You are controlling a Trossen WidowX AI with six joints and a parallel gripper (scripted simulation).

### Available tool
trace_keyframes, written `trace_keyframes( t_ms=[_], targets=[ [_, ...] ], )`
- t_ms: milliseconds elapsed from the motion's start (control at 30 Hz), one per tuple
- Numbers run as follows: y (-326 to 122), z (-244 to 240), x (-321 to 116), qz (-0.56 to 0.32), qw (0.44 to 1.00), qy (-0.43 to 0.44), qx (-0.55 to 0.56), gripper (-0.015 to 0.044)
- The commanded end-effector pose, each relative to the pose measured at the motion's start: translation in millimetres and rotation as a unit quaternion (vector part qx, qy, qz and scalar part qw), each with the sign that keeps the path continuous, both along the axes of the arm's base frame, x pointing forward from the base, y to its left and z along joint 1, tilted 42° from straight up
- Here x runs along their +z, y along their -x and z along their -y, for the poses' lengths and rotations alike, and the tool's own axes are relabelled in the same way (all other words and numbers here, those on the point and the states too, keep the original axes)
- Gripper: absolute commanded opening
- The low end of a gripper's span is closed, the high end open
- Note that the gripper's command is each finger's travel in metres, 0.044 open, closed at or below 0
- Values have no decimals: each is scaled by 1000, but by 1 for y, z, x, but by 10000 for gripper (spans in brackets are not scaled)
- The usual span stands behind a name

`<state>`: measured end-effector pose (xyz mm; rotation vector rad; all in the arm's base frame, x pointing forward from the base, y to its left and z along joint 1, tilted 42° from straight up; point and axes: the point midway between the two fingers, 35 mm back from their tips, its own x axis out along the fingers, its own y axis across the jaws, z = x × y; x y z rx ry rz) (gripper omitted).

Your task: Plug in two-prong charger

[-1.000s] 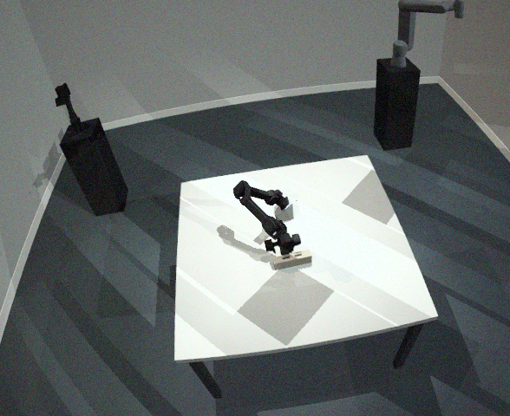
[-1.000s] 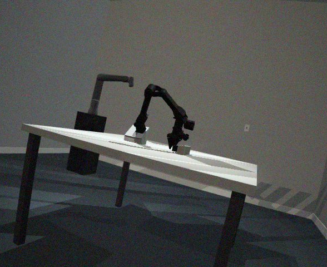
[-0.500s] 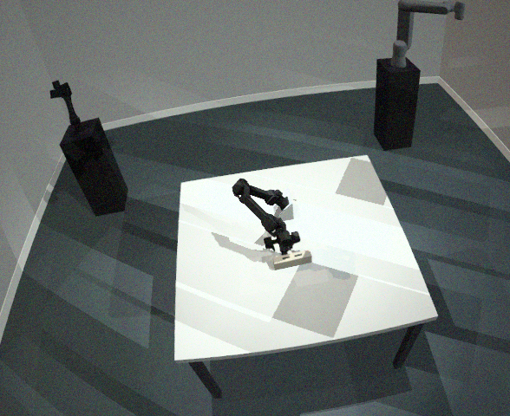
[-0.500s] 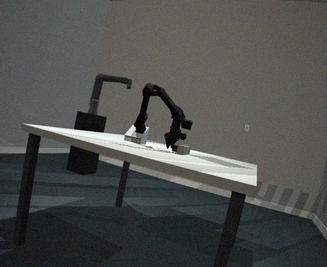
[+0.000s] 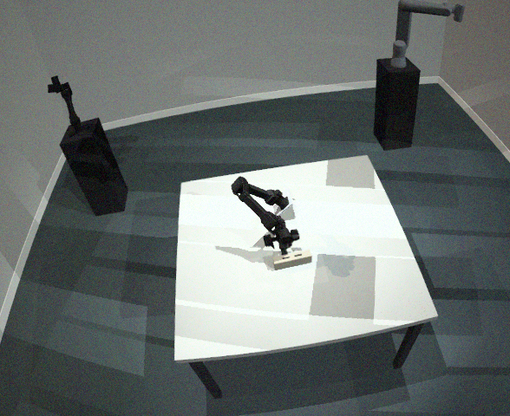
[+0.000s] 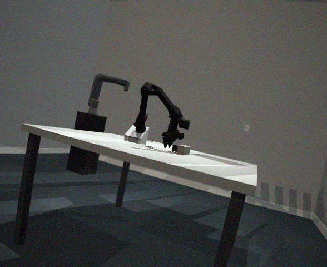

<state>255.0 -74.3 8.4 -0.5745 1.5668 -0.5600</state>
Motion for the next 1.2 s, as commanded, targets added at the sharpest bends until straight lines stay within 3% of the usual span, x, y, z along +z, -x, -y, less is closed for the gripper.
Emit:
trace_keyframes(
  t_ms=[0,433,1167],
  targets=[
    [5,0,0,3,1000,0,-2,440],
    [-17,-51,57,221,956,-9,194,440],
    [-17,-52,58,224,955,-9,197,440]
  ],
)
